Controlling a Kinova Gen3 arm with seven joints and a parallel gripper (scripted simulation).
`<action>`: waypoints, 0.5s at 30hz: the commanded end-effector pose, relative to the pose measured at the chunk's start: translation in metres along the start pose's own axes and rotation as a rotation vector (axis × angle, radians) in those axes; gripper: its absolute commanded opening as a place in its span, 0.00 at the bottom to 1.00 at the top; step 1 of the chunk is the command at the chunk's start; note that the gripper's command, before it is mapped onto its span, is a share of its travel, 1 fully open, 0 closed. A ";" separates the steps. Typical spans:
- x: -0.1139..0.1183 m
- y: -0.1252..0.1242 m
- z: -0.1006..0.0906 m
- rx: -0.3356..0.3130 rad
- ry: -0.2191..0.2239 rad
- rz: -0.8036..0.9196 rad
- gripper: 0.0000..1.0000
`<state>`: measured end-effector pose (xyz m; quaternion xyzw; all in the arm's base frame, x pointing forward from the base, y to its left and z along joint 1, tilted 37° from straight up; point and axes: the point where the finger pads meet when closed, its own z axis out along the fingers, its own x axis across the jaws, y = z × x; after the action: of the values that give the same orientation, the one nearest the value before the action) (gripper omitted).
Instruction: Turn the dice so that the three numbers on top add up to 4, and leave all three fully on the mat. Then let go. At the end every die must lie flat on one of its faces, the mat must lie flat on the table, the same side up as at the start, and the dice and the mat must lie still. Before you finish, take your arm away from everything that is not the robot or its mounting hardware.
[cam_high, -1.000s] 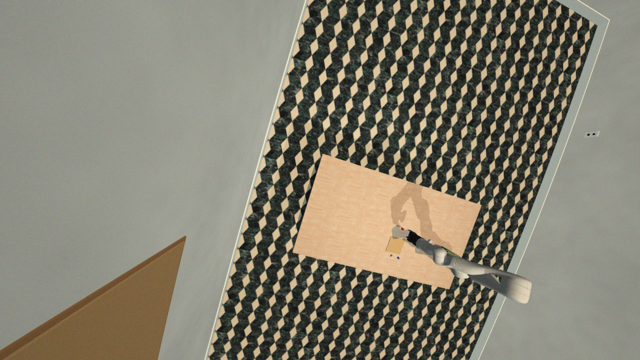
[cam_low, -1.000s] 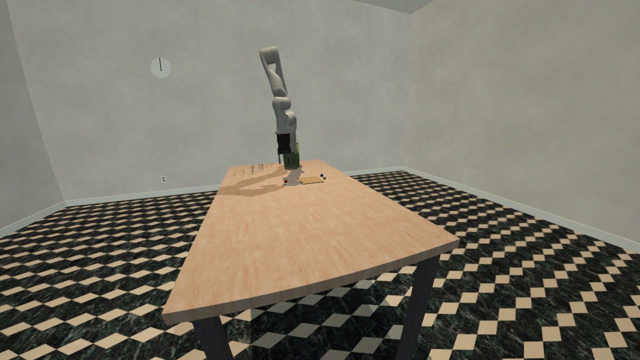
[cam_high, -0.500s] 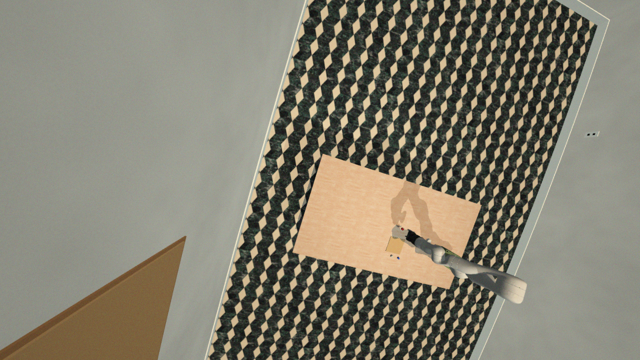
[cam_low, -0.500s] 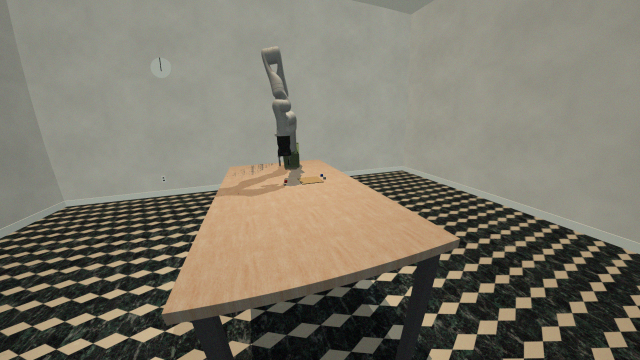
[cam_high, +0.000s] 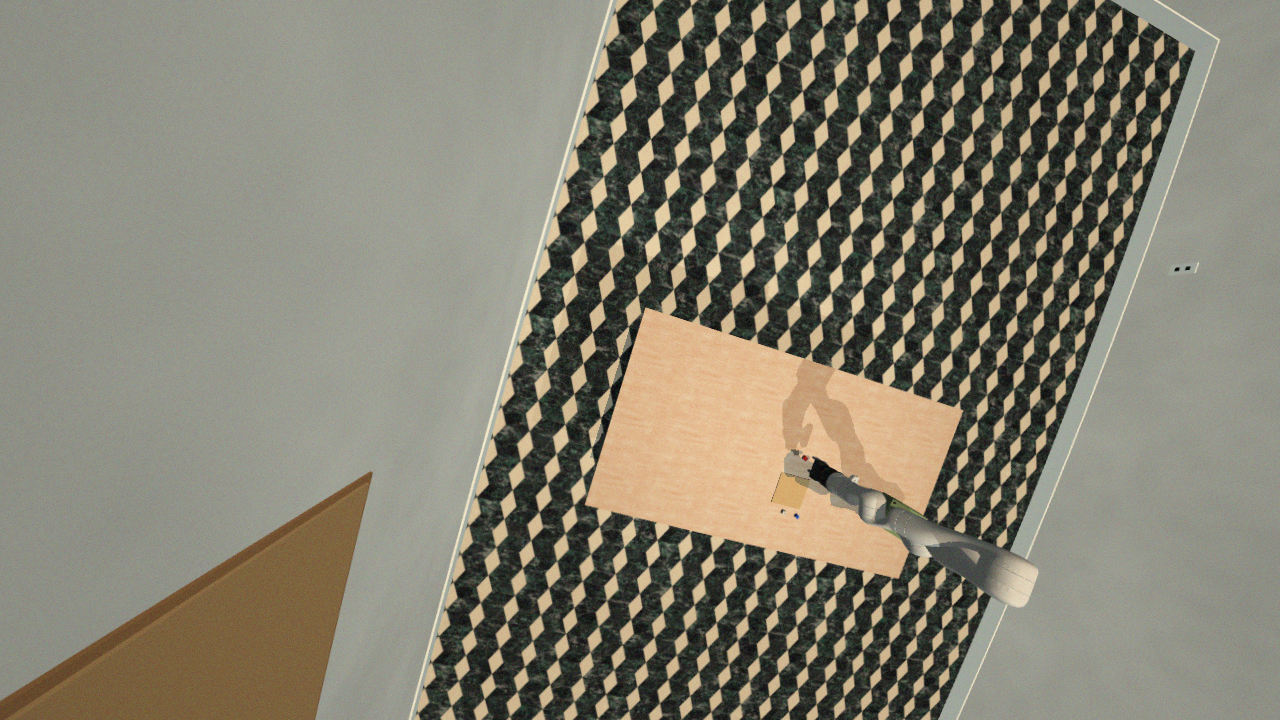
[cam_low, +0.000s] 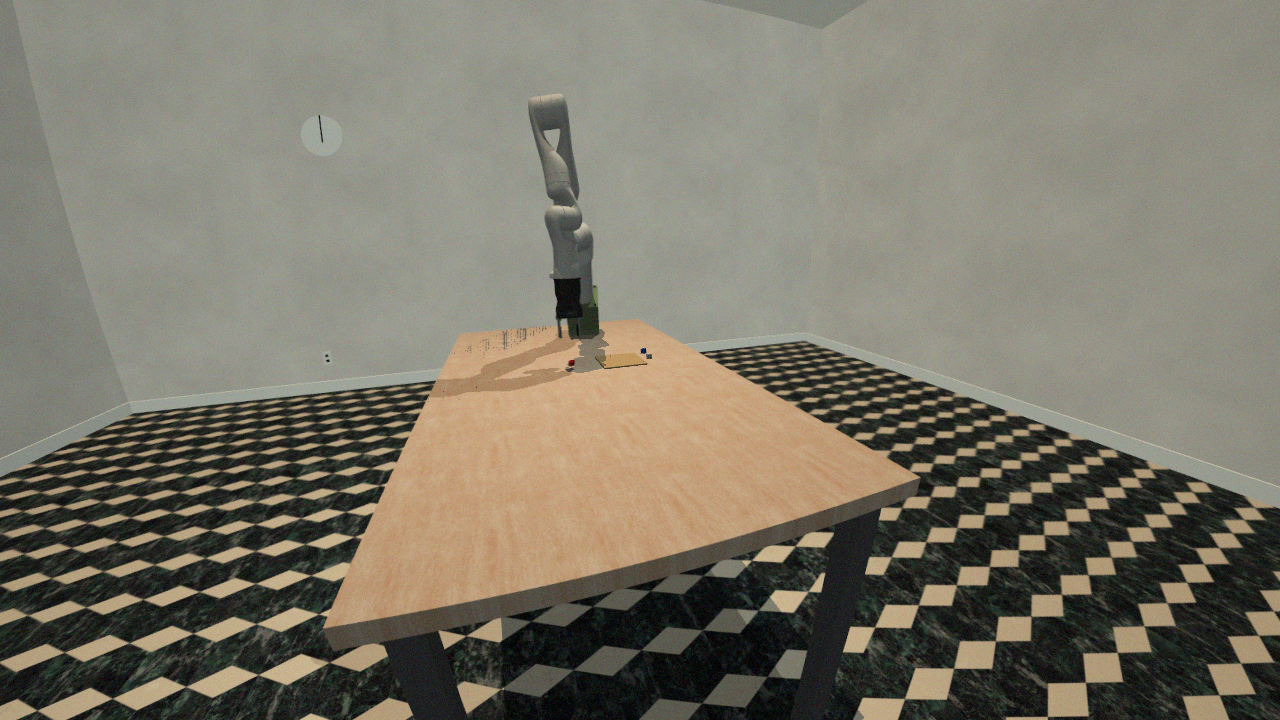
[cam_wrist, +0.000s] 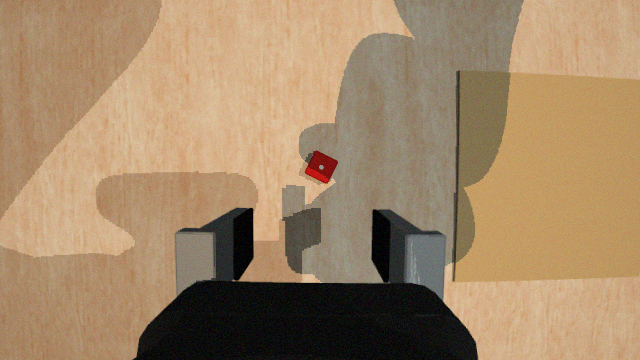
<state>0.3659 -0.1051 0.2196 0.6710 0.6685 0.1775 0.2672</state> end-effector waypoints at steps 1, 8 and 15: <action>0.001 -0.003 0.006 0.012 -0.002 -0.007 1.00; 0.001 -0.003 0.015 0.012 -0.002 -0.007 1.00; 0.001 -0.003 0.022 0.012 -0.002 -0.007 1.00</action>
<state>0.3759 -0.1088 0.2038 0.6728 0.6670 0.1753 0.2678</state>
